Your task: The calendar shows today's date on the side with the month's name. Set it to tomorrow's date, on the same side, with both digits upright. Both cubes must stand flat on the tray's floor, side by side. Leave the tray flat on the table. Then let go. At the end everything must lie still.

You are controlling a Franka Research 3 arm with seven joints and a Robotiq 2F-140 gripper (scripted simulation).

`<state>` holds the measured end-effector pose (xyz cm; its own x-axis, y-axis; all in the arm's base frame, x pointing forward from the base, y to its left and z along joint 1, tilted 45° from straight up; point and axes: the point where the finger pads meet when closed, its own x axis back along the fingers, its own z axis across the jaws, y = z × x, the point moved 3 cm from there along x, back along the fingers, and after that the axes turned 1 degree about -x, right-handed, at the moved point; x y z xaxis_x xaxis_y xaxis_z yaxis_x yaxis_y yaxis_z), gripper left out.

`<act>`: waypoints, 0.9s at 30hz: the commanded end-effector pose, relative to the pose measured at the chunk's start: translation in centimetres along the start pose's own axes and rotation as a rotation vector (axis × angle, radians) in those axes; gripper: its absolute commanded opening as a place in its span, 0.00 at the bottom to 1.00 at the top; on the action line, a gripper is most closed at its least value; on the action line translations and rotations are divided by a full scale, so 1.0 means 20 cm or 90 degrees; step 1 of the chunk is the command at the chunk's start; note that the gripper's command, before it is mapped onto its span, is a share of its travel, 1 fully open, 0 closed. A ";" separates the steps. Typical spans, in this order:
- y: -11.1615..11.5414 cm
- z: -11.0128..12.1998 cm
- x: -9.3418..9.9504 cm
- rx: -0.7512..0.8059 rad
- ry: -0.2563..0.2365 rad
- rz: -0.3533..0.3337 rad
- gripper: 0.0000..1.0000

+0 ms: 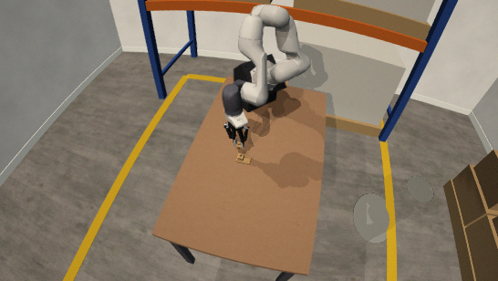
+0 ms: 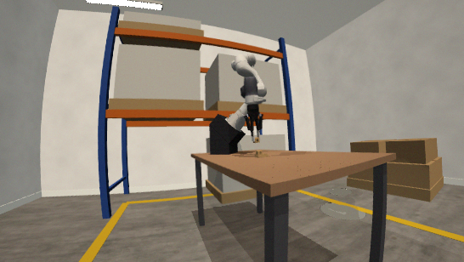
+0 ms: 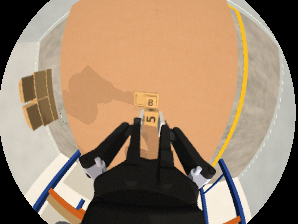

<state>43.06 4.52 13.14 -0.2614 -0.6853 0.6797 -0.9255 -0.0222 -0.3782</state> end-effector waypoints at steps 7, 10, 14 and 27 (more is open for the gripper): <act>-0.02 0.05 0.01 -0.196 0.003 0.010 0.17; -0.02 0.07 0.01 -0.240 0.004 0.011 0.17; -0.02 0.08 0.01 -0.282 0.004 0.013 0.17; -0.03 0.16 0.02 -0.482 0.007 0.024 0.17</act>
<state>44.10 2.22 11.64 -0.2852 -0.6745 0.6810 -0.9095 0.4147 0.0299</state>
